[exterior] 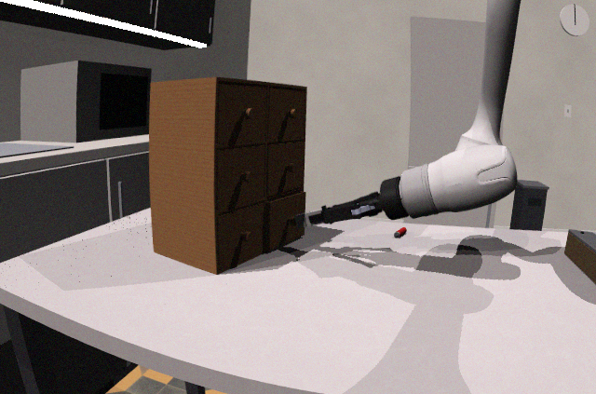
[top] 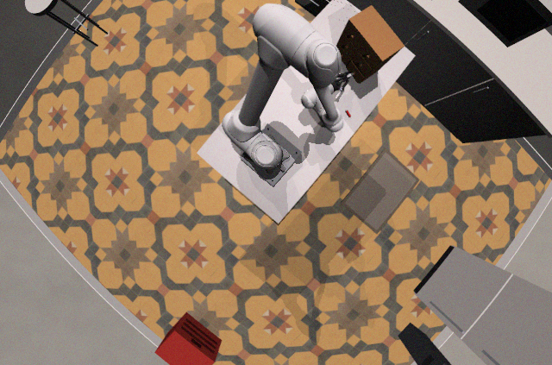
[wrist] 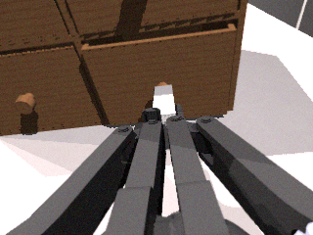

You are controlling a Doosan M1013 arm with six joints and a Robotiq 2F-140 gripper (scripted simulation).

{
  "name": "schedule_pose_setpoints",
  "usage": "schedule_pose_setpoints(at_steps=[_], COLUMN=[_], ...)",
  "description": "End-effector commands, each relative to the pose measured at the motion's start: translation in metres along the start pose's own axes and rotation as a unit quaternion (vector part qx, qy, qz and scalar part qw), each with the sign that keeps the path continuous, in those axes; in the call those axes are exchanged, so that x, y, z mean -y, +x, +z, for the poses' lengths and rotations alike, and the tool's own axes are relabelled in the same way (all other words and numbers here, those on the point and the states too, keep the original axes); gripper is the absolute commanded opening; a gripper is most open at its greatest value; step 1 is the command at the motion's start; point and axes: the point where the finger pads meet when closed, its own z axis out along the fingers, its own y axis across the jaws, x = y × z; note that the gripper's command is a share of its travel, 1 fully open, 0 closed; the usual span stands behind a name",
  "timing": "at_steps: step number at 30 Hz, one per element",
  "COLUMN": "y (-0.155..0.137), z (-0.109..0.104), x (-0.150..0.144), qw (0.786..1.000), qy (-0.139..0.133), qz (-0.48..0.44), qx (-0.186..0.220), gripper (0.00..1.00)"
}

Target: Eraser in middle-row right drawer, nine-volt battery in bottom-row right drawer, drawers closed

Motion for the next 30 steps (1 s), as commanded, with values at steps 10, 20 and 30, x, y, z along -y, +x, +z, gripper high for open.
schedule_pose_setpoints(at_steps=[10,20,30], y=[0.0024,0.003,0.003], z=[0.0064,0.0079,0.0079], x=[0.0,0.0,0.0], qw=[1.0,1.0,1.0], qy=[0.0,0.0,0.0], qz=[0.0,0.0,0.0], qx=[0.0,0.0,0.0], gripper=[0.0,0.0,0.0])
